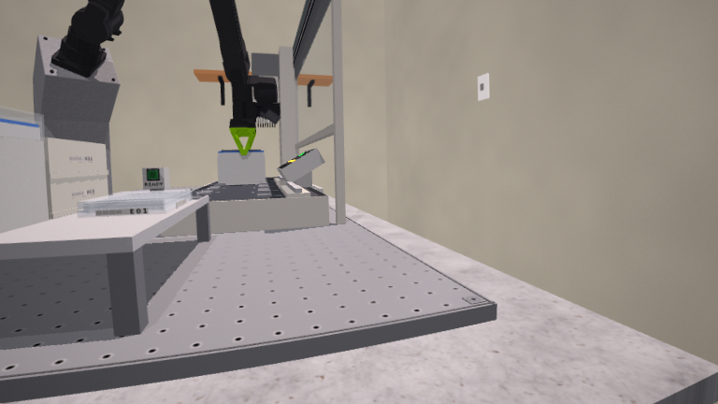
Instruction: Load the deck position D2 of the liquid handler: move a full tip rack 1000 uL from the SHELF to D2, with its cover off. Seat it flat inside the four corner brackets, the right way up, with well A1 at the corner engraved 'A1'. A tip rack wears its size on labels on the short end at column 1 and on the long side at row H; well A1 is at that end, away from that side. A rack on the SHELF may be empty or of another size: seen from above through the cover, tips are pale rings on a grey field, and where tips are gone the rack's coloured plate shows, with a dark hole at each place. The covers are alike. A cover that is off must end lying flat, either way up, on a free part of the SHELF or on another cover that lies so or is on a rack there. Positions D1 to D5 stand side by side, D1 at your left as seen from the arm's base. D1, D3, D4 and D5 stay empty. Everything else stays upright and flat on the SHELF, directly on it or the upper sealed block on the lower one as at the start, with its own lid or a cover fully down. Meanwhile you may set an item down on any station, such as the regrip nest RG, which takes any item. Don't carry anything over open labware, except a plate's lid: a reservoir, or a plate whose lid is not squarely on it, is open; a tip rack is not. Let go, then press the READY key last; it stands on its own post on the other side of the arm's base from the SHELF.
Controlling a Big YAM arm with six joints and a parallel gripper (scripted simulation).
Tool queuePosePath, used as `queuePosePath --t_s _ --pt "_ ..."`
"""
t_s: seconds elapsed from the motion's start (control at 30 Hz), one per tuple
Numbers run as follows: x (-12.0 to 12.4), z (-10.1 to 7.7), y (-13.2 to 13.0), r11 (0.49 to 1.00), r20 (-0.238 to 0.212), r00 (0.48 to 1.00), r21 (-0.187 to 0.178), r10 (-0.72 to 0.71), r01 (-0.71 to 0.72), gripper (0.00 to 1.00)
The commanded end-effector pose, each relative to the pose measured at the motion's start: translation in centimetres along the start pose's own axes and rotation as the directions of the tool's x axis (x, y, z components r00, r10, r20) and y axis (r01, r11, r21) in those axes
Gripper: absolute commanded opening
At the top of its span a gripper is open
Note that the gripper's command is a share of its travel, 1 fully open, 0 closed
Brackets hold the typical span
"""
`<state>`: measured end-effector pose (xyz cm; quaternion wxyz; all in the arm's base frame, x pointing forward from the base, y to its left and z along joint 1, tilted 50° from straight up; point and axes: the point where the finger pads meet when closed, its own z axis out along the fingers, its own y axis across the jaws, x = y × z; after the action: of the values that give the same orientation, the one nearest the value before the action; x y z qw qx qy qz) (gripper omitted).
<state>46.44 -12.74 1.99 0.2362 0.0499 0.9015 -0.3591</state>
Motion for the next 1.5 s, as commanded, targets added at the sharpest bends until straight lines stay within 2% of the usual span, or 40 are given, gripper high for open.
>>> queuePosePath --t_s 0.0,0.03,0.07,0.13,0.4,0.53,0.6,0.63,0.7,1.1,1.17,1.2,1.27,1.47 --pt "0.0 -1.2 0.7 1.0 0.009 1.0 -0.011 -0.003 0.003 1.0" --pt "0.0 -1.2 0.7 1.0 0.009 1.0 -0.011 -0.003 0.003 1.0" --pt "0.8 -0.4 0.4 1.0 -0.017 1.0 -0.004 -0.003 0.003 1.0" --pt "-0.1 -1.8 0.5 1.0 0.011 1.0 -0.01 0.001 -0.001 1.0" --pt "0.1 -2.8 0.0 1.0 0.004 1.0 -0.004 0.009 -0.009 1.0" --pt "0.0 -3.7 0.7 1.0 0.008 1.0 -0.012 -0.003 0.003 1.0" --pt "0.0 -3.7 0.7 1.0 0.008 1.0 -0.012 -0.003 0.003 1.0" --pt "0.7 -2.9 0.3 1.0 -0.016 1.0 -0.003 -0.001 0.001 1.0" --pt "-0.1 -4.2 0.4 1.0 0.011 1.0 -0.01 0.001 -0.001 1.0" --pt "0.1 -6.1 0.6 1.0 0.009 1.0 -0.012 -0.003 0.003 1.0" --pt "0.1 -6.1 0.6 1.0 0.009 1.0 -0.012 -0.003 0.003 1.0" --pt "0.6 -5.5 0.2 1.0 -0.014 1.0 -0.003 0.0 0.0 1.0" --pt "-0.1 -6.8 0.5 1.0 0.012 1.0 -0.011 0.001 -0.001 1.0" --pt "-0.3 -7.8 0.4 1.0 0.015 1.0 -0.011 0.003 -0.003 1.0"
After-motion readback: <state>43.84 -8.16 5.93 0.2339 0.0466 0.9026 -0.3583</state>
